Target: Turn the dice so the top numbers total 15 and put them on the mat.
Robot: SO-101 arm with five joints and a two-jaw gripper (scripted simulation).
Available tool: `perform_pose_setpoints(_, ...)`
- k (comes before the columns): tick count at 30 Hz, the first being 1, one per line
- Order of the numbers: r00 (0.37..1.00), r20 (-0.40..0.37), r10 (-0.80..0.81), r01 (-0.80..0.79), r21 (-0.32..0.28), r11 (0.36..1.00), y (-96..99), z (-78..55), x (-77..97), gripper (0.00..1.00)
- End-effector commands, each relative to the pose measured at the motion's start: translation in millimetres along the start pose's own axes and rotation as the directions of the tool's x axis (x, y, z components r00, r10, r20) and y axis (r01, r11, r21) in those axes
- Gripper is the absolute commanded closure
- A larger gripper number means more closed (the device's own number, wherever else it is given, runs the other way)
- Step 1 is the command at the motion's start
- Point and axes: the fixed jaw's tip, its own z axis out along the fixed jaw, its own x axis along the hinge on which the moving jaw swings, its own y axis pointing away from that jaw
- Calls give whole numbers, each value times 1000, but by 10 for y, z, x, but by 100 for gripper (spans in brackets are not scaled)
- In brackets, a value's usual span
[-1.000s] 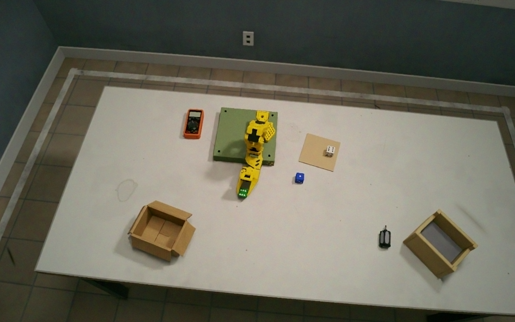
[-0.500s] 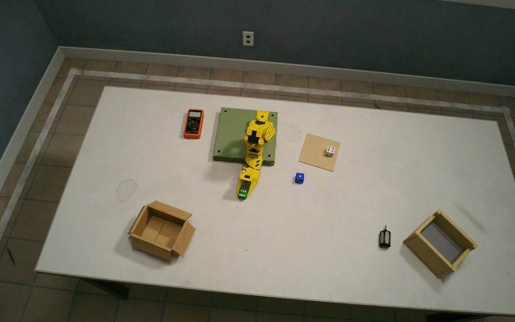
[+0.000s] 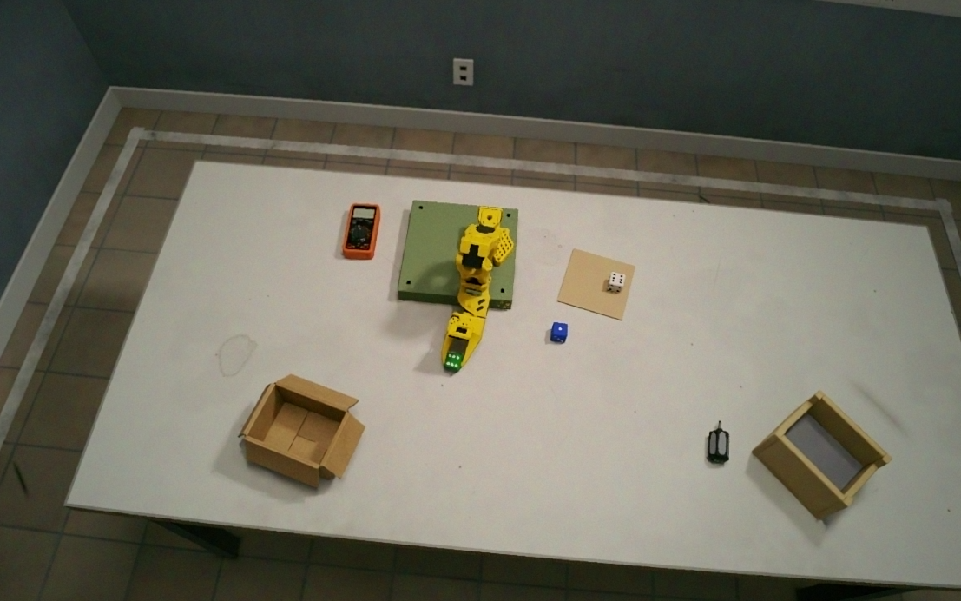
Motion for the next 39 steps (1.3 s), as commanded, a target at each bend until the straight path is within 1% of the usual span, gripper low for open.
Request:
perform_pose_setpoints(1,1000,4,14,-14,11,1000,-28,2,8,100)
perform_pose_setpoints(4,1000,4,14,-14,11,1000,-28,2,8,96)
perform_pose_setpoints(11,1000,4,14,-14,11,1000,-28,2,8,84)
perform_pose_setpoints(23,1000,4,14,-14,11,1000,-28,2,8,81)
perform_pose_setpoints(31,1000,4,14,-14,11,1000,-28,2,8,74)
perform_pose_setpoints(33,1000,4,14,-14,11,1000,-28,2,8,74)
perform_pose_setpoints(39,1000,4,14,-14,11,1000,-28,2,8,67)
